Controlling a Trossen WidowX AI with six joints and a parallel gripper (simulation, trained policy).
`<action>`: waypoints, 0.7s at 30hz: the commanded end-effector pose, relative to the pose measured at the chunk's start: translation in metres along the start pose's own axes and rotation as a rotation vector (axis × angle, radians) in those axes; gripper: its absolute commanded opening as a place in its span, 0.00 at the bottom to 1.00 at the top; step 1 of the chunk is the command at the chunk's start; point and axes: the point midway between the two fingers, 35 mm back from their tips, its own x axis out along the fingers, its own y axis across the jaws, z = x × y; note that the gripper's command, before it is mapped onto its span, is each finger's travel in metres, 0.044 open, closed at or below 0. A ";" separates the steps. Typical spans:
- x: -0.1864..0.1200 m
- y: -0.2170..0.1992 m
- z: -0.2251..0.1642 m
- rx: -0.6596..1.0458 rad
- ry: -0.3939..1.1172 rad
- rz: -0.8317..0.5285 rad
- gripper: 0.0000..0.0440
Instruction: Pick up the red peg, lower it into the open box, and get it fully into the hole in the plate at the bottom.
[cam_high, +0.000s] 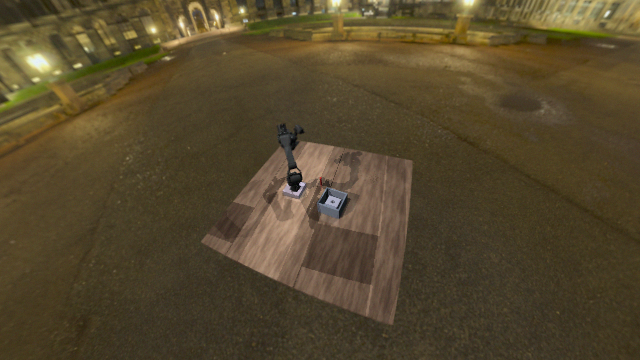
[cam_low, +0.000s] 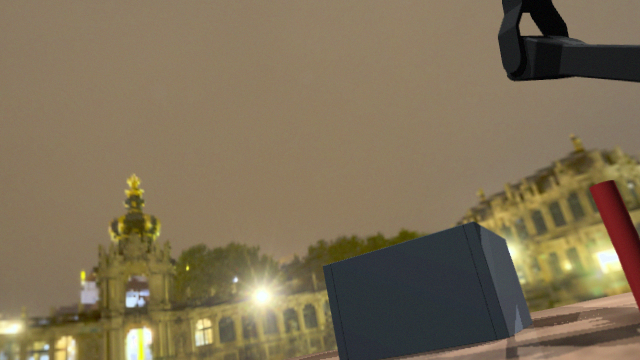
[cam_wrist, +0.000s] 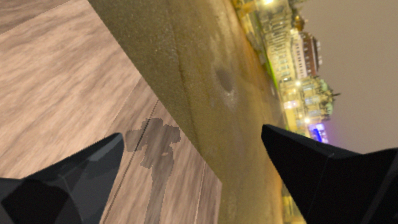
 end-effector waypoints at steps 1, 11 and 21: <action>0.004 -0.010 -0.002 0.150 0.009 -0.005 1.00; 0.020 -0.025 -0.016 0.490 0.078 -0.013 1.00; 0.040 -0.030 -0.042 0.824 0.186 -0.025 1.00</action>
